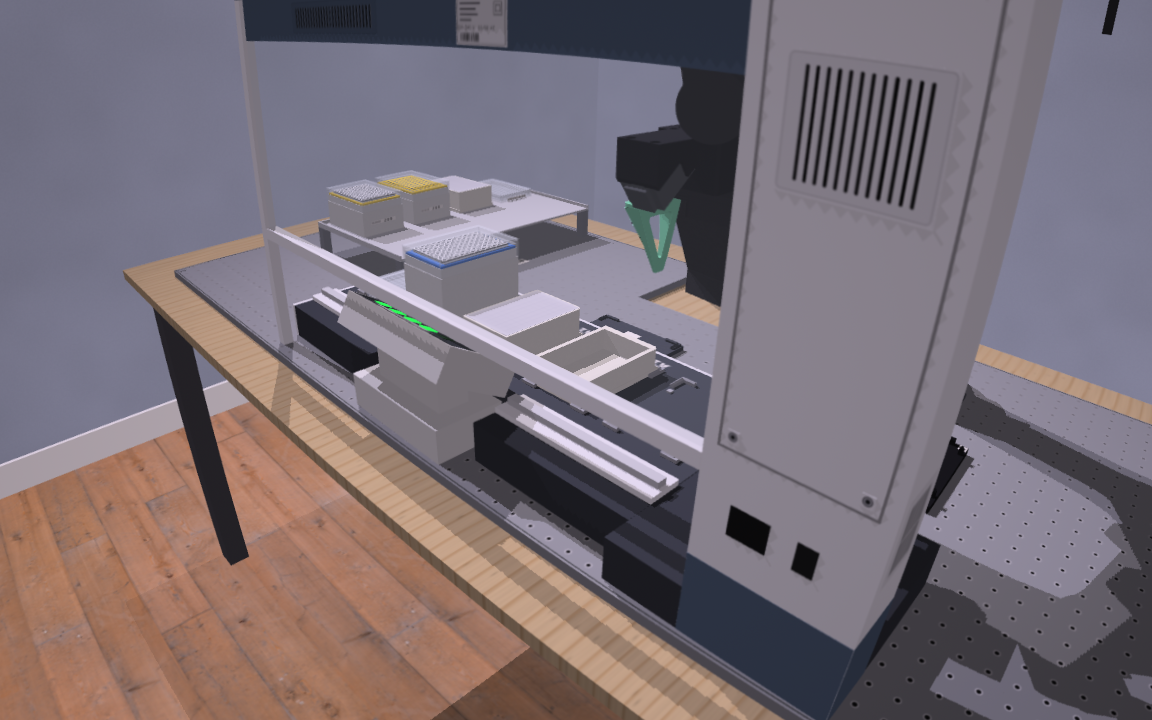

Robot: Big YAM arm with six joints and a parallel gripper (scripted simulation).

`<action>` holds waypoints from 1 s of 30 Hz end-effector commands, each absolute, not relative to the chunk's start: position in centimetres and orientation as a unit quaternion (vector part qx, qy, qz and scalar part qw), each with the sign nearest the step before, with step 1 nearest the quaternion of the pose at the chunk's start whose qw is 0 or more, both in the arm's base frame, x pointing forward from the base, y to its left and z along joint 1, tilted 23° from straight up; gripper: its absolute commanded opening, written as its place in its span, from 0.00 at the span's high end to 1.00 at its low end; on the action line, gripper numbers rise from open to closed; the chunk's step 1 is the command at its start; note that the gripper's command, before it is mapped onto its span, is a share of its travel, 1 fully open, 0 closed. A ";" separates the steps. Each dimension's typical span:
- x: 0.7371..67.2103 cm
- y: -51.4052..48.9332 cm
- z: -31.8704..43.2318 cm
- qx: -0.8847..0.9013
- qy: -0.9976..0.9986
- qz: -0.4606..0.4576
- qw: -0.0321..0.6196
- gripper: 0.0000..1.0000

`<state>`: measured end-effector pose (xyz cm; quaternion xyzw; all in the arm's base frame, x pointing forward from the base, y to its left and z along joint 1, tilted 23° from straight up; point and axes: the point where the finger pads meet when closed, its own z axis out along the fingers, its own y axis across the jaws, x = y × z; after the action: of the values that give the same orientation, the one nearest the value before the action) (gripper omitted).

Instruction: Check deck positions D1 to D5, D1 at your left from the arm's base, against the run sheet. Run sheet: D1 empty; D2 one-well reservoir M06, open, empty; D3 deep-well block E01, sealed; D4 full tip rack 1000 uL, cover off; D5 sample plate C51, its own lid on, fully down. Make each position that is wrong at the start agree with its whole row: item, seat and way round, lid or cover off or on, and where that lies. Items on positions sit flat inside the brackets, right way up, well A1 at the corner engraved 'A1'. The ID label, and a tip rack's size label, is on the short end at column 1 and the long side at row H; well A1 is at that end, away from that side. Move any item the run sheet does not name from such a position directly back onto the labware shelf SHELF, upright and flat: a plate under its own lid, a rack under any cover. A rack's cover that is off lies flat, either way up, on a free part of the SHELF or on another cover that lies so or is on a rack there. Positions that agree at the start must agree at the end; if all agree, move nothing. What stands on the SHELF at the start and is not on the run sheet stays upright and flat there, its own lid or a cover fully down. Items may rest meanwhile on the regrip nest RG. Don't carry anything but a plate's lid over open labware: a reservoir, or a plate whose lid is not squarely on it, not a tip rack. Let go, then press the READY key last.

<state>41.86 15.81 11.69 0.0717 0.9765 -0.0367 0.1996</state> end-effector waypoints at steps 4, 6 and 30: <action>43.1 16.1 13.2 0.082 0.973 -0.028 0.215 0.00; 43.1 16.1 13.2 0.082 0.973 -0.028 0.215 0.00; 42.5 17.1 17.2 0.083 0.970 -0.018 0.229 0.00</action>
<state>40.97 15.38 12.21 0.0786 0.9782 -0.0444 0.1872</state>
